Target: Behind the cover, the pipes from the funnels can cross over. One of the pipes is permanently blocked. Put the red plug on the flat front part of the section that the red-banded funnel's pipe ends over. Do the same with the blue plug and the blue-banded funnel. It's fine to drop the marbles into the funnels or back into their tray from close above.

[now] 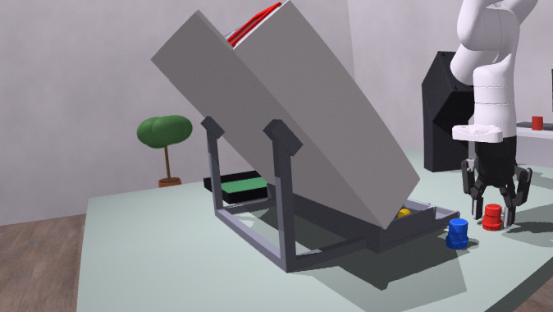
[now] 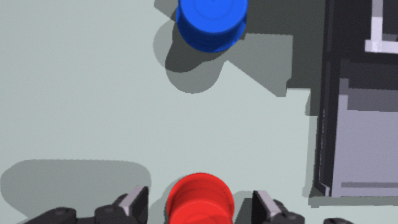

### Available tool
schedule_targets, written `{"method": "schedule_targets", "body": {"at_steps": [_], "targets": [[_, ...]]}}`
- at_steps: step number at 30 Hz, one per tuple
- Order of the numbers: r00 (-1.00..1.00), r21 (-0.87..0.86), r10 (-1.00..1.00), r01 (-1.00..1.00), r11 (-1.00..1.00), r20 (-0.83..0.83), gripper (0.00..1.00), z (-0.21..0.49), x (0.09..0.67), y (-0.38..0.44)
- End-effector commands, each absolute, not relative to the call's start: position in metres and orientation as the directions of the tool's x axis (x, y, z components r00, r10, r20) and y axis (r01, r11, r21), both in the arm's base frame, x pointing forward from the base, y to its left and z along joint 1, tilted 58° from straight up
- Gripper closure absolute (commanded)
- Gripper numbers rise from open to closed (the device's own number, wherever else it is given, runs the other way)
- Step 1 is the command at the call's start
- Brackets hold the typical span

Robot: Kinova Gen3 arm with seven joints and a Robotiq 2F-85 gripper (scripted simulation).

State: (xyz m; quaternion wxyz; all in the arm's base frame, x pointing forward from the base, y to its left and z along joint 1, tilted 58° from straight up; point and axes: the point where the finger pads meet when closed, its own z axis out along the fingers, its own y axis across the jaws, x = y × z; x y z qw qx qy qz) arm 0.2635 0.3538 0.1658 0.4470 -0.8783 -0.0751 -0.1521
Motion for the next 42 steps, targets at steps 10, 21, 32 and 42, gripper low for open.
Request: {"method": "schedule_targets", "body": {"at_steps": [10,21,32,42], "targets": [[0.942,-0.762,-0.004,0.268,-0.589,0.334,1.0,0.166,0.263,0.354],[0.942,-0.762,-0.004,0.269,-0.589,0.336,1.0,0.166,0.263,0.353],[0.942,-0.762,-0.004,0.269,-0.589,0.336,1.0,0.166,0.263,0.353],[0.942,-0.762,-0.005,0.269,-0.589,0.336,1.0,0.209,0.245,0.288]]}}
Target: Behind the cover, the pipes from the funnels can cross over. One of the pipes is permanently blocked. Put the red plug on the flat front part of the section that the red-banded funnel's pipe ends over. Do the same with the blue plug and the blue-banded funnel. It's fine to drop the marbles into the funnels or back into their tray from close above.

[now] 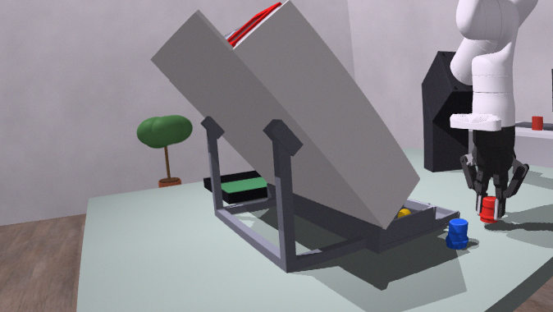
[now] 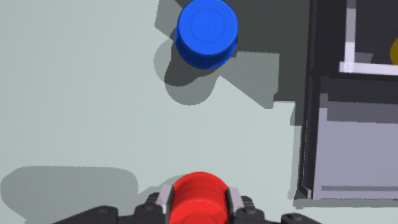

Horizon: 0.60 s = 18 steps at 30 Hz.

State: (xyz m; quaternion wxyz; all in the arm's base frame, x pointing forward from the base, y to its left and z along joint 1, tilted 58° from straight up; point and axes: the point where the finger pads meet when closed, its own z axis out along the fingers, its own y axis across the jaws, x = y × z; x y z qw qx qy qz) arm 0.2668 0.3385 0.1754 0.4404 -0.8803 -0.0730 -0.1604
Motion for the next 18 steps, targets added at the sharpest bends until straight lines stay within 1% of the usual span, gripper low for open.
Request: {"method": "schedule_targets", "body": {"at_steps": [1,7,18], "targets": [[0.942,-0.762,-0.005,0.269,-0.589,0.336,1.0,0.212,0.244,0.283],[0.942,-0.762,-0.005,0.269,-0.589,0.336,1.0,0.227,0.234,0.259],[0.932,-0.768,-0.042,0.271,-0.58,0.361,1.0,0.227,0.234,0.26]]}}
